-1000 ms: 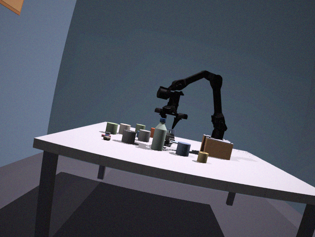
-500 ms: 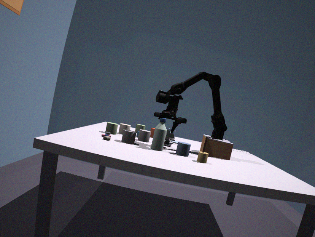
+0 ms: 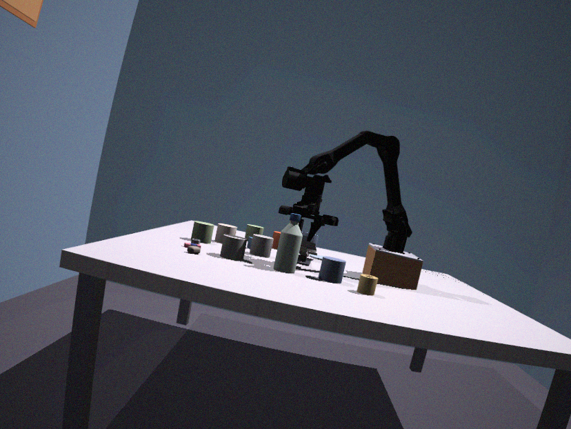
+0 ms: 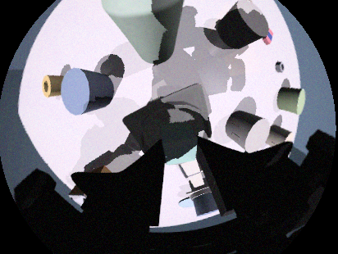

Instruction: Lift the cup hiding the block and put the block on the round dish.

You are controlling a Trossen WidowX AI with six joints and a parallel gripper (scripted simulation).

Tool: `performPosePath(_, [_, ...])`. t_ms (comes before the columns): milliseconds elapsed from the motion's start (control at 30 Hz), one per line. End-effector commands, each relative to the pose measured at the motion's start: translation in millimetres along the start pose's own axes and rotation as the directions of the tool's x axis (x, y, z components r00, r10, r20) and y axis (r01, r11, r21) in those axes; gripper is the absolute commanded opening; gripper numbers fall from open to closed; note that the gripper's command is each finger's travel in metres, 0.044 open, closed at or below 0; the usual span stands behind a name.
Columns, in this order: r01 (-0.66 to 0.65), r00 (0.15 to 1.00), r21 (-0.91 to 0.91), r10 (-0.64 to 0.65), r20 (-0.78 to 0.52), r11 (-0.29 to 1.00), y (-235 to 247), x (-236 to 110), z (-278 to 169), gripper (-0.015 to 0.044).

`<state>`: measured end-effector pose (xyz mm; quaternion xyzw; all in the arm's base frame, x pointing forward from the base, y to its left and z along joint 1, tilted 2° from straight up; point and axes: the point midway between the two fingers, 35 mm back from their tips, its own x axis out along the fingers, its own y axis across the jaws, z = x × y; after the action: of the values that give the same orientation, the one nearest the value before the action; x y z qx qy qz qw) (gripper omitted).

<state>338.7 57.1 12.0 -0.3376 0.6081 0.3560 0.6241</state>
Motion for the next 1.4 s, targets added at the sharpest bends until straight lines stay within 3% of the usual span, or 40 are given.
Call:
performPosePath(0, [-0.003,1.000,0.000,0.003,0.000,1.000,0,0,0,0.0049])
performPosePath(67, [-0.003,1.000,0.000,0.003,0.000,1.000,-1,-8,1,0.0000])
performPosePath(500, [-0.003,1.000,0.000,0.003,0.000,1.000,0,-93,0,0.0000])
performPosePath(767, [-0.002,1.000,0.000,0.002,0.000,1.000,-5,-92,-5,0.0000])
performPosePath(1367, [0.022,1.000,-0.011,-0.022,-0.006,1.000,-52,-73,-76,0.0000])
